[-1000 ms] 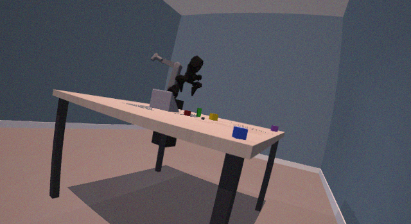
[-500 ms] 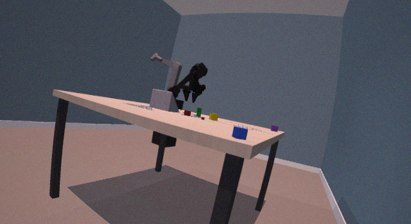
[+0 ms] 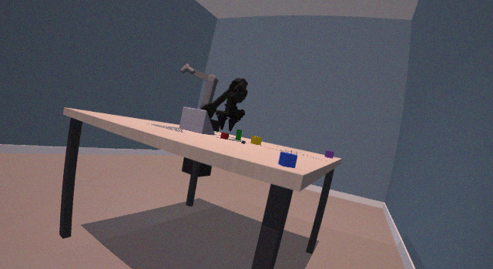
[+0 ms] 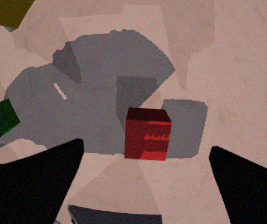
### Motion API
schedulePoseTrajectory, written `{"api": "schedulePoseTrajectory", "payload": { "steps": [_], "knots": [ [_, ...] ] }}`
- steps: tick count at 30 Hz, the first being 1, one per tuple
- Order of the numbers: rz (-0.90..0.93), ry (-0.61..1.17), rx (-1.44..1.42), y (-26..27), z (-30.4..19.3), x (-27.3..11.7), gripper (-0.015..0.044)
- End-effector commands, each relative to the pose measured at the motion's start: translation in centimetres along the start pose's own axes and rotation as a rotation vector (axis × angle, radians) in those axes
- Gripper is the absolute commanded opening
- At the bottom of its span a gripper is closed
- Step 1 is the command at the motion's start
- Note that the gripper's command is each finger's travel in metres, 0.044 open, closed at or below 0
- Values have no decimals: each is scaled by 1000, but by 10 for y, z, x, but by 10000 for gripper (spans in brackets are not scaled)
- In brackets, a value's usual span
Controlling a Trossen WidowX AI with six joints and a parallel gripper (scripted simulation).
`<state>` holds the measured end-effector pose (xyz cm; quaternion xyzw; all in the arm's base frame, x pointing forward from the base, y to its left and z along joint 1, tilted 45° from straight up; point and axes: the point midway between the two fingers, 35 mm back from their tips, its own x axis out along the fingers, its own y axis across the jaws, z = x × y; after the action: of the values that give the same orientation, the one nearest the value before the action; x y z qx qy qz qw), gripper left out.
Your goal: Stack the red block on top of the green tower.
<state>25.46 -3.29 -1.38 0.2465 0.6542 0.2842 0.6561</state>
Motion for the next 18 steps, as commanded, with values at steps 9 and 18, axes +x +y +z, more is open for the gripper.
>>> {"api": "schedulePoseTrajectory", "payload": {
  "steps": [9,18],
  "knots": [
    [4,0,5,0,0,19,440],
    [5,0,5,1,0,33,440]
  ]
}}
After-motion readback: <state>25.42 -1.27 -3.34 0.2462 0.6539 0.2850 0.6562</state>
